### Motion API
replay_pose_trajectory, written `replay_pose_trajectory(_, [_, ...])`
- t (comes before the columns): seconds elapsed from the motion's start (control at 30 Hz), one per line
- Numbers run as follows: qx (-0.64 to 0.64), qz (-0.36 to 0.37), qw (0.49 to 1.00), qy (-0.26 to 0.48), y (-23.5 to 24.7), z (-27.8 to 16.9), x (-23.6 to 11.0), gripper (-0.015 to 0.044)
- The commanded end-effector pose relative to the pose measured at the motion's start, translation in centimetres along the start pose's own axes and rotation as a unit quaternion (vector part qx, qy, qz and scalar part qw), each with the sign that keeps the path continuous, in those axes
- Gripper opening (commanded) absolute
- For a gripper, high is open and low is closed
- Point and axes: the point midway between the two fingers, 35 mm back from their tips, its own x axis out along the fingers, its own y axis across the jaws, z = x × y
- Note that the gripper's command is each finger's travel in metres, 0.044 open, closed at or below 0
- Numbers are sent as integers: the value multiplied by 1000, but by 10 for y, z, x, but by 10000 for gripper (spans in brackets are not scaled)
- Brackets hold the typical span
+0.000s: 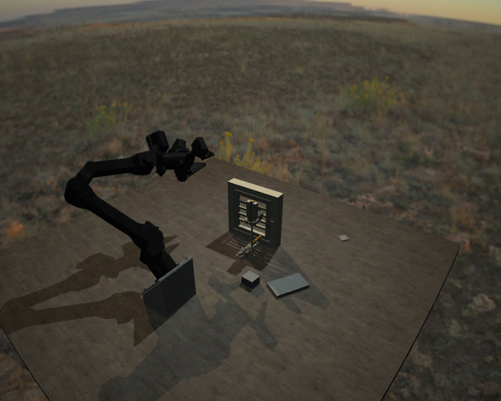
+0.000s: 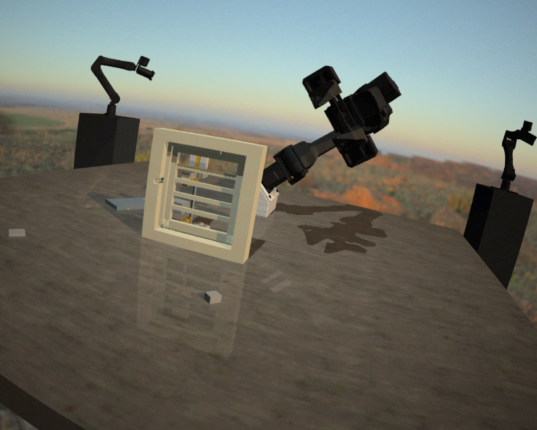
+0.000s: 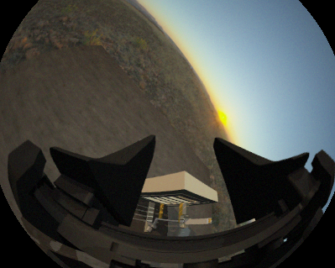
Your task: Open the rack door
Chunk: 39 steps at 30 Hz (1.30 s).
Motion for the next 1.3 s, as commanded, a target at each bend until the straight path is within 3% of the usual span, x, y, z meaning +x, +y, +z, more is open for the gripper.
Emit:
replay_pose_trajectory(0.0, [-1,2,1000,25,-7,-6,7,284])
replay_pose_trajectory(0.6, [8,48,973,224,-52,-74,43,284])
replay_pose_trajectory(1.27, [79,155,907,384,-92,-145,46,284])
